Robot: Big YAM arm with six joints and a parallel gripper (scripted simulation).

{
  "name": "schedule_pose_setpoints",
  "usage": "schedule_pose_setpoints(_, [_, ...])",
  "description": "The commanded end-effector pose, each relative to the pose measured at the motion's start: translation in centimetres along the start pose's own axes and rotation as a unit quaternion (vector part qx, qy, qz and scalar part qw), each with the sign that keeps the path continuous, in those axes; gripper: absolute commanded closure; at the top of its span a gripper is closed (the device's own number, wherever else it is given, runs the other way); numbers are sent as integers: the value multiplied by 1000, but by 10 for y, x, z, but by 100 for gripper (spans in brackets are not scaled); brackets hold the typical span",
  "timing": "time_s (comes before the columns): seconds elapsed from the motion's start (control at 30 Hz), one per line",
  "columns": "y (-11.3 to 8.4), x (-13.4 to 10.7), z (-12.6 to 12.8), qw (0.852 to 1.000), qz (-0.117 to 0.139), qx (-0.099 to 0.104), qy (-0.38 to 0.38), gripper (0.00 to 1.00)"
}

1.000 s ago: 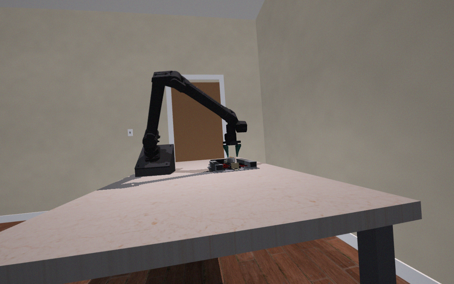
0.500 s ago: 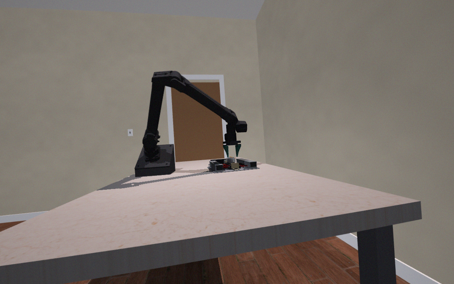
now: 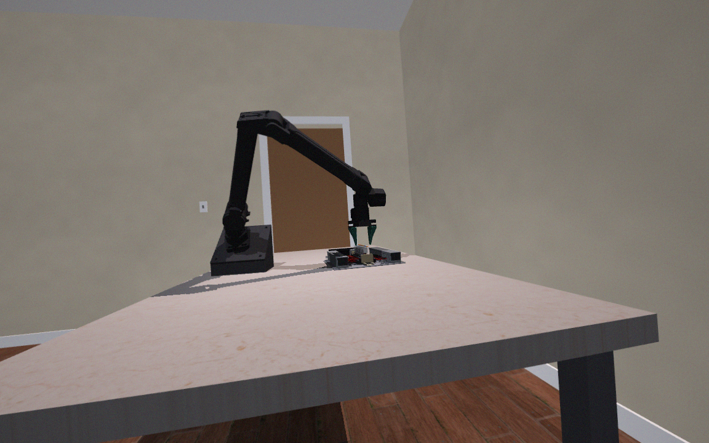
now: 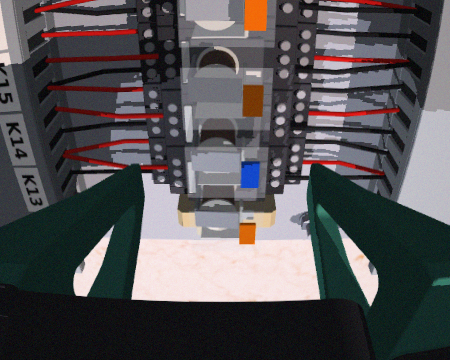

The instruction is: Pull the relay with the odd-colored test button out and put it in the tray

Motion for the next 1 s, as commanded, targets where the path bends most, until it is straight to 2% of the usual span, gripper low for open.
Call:
schedule_pose_setpoints(0.0, [-6,-8,-9,1000,-1,-9,4,41])
schedule_pose_setpoints(0.97, [-10,-14,-12,1000,-1,-11,8,41])
Point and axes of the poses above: the point where the finger pads meet when closed, its own y axis out along the fingers, its own z axis across the jaws, x = y × z, the point moved 2 cm from there along -y, back along the fingers, and after that the axes turned 7 degrees about y, right-handed, at the moved point
